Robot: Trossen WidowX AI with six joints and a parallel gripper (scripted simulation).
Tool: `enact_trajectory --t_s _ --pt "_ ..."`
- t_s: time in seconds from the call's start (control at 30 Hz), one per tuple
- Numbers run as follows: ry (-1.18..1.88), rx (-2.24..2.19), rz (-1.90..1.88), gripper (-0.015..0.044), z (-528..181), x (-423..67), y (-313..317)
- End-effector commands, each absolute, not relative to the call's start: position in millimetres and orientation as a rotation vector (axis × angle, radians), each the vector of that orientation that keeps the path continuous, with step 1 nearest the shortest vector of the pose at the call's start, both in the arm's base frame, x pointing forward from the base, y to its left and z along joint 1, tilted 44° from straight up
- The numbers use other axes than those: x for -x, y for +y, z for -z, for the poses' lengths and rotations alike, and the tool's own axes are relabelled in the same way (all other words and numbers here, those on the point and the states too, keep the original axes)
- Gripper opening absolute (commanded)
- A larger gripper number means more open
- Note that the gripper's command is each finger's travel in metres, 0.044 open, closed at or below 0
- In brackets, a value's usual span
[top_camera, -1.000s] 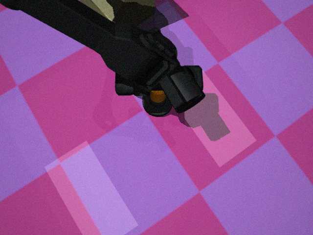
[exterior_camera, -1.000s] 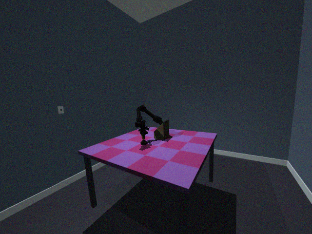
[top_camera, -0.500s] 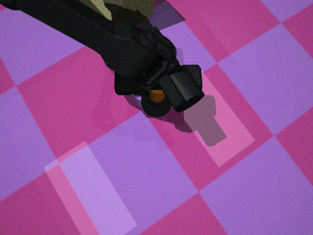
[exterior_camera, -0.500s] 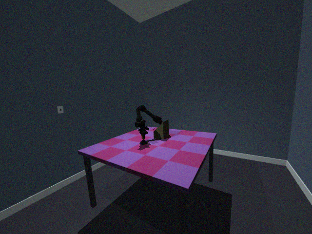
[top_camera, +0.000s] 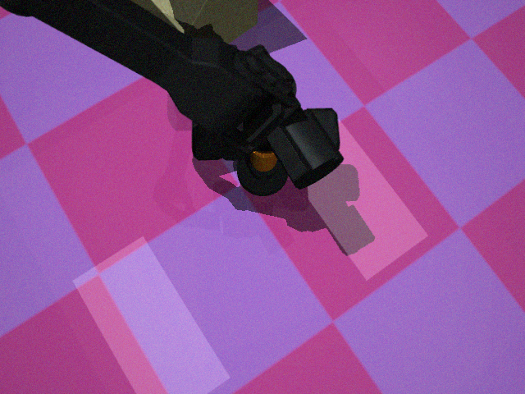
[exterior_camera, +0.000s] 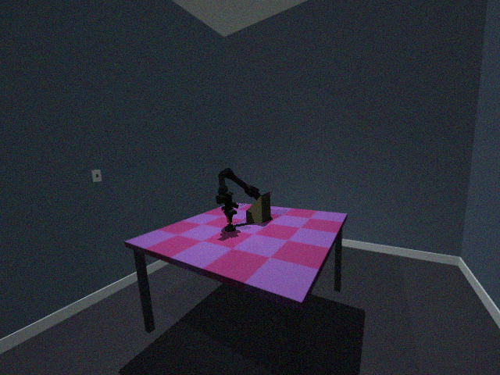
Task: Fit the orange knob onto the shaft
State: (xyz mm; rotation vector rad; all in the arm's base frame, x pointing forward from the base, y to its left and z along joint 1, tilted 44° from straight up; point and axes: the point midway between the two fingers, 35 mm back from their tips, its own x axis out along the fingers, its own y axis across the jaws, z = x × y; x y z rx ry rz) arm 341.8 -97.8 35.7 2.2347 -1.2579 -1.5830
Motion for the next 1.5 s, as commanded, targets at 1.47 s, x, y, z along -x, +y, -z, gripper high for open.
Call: enact_trajectory --t_s 1.47 --pt "-1.069 -2.125 1.623 0.0000 -37.2 -340.1 -96.1"
